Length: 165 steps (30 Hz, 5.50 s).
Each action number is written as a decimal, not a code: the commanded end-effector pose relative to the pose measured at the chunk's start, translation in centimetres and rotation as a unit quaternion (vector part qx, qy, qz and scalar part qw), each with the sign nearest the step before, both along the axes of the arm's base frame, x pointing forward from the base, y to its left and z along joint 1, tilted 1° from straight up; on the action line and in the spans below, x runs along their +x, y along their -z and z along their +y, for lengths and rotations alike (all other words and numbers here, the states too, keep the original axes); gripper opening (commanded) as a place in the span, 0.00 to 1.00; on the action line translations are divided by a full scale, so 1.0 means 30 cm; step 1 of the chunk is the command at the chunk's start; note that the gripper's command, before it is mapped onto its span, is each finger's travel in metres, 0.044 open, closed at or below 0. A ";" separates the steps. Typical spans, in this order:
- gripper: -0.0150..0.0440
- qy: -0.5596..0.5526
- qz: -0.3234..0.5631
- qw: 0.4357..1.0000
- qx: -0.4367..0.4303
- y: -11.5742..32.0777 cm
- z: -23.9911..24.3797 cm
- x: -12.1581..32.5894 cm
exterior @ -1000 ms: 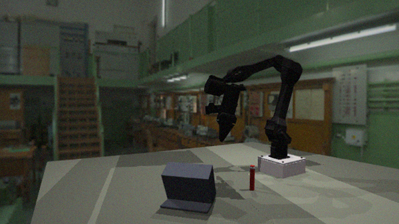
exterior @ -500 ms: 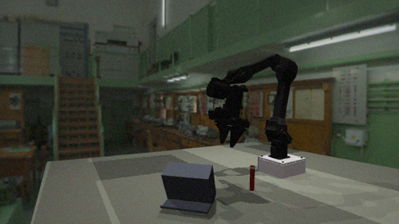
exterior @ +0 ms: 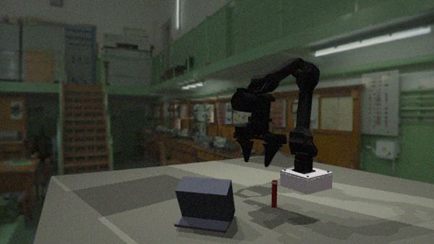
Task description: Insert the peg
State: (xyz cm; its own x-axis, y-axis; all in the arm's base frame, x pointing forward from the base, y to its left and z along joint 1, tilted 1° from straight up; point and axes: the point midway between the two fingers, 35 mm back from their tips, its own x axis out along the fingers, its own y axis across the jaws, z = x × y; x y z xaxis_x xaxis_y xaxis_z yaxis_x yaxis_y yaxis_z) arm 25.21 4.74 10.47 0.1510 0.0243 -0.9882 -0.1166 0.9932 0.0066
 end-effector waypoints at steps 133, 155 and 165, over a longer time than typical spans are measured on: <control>0.25 -0.227 0.035 0.973 0.007 0.009 0.229 -0.014; 0.25 -0.230 0.002 0.971 0.069 0.046 0.212 0.052; 0.25 -0.233 -0.018 0.968 0.095 0.060 0.199 0.082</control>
State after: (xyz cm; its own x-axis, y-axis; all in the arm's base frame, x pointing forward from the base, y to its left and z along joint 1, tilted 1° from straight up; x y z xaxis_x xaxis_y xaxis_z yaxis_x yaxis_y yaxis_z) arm 27.55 10.89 9.06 0.1125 0.2587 -0.9594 -0.5501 0.8203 0.1567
